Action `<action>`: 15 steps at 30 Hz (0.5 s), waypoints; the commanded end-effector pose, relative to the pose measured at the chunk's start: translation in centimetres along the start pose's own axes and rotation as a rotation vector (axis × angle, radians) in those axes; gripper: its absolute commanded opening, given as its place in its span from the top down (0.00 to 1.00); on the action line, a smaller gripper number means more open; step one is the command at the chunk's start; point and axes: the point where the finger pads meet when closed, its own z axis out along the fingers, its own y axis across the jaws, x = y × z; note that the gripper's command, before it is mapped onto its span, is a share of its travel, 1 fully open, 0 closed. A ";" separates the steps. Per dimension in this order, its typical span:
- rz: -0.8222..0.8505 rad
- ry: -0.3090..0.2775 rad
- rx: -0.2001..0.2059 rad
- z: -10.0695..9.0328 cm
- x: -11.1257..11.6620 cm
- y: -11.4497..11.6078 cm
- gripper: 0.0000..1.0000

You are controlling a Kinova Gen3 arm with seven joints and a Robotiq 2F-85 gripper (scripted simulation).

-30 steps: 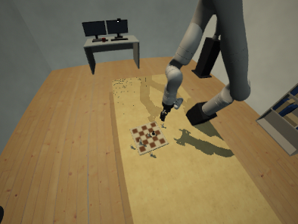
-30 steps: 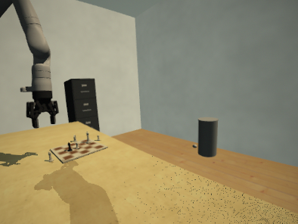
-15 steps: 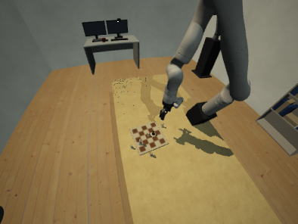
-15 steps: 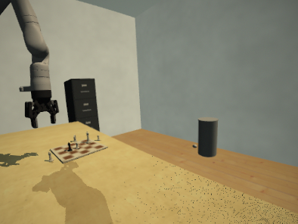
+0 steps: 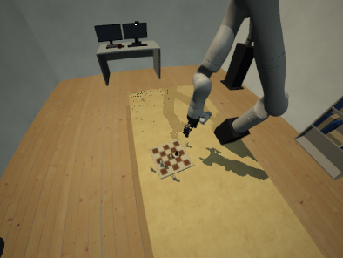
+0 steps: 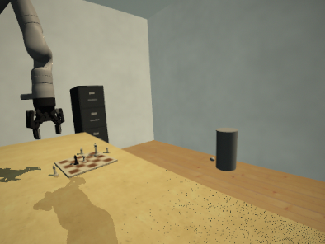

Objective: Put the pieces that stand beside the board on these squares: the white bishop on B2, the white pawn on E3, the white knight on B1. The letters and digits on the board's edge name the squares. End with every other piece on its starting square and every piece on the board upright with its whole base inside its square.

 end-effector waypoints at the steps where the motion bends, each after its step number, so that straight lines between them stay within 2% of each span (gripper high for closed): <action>1: 0.014 -0.003 -0.005 -0.1 -0.2 -0.2 0.00; 15: 0.044 -0.009 -0.015 -0.2 -0.4 -0.4 0.00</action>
